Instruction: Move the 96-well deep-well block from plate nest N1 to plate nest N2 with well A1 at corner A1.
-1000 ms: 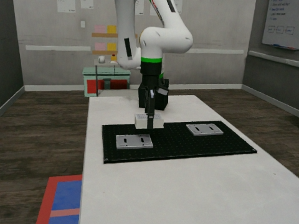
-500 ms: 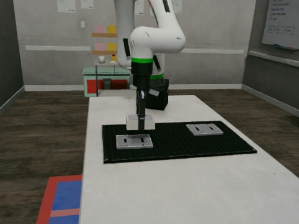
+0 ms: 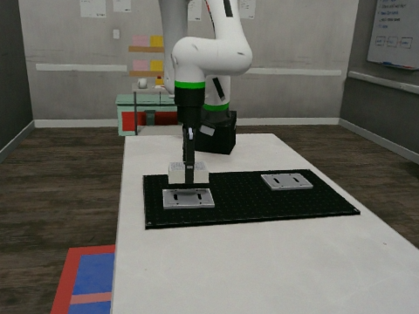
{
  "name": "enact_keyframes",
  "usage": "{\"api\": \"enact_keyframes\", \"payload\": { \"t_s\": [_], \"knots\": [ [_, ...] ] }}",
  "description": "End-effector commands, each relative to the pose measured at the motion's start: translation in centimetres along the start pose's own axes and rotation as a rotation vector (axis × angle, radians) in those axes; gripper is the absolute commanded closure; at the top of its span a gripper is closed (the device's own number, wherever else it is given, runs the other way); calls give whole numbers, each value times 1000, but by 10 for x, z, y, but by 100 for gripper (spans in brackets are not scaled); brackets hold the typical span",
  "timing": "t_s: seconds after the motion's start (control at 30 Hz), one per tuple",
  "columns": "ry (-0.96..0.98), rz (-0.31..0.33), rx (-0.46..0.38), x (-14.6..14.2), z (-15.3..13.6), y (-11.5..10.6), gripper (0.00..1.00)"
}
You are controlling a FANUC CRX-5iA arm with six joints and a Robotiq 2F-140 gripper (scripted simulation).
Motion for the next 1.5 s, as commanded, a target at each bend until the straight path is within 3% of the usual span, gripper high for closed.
{"api": "enact_keyframes", "payload": {
  "t_s": [0.0, 0.93, 1.47],
  "knots": [
    [0, -2, -1, 1, 0, -1, 90],
    [0, -1, 0, 0, 1, -1, 90],
    [0, -1, 0, 0, 1, 24, 90]
  ]
}}
Point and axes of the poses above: the point where the finger pads meet when closed, its own y axis out along the fingers, its own x axis across the jaws, z = x × y, the point moved 3 cm from there along -y, back along the fingers
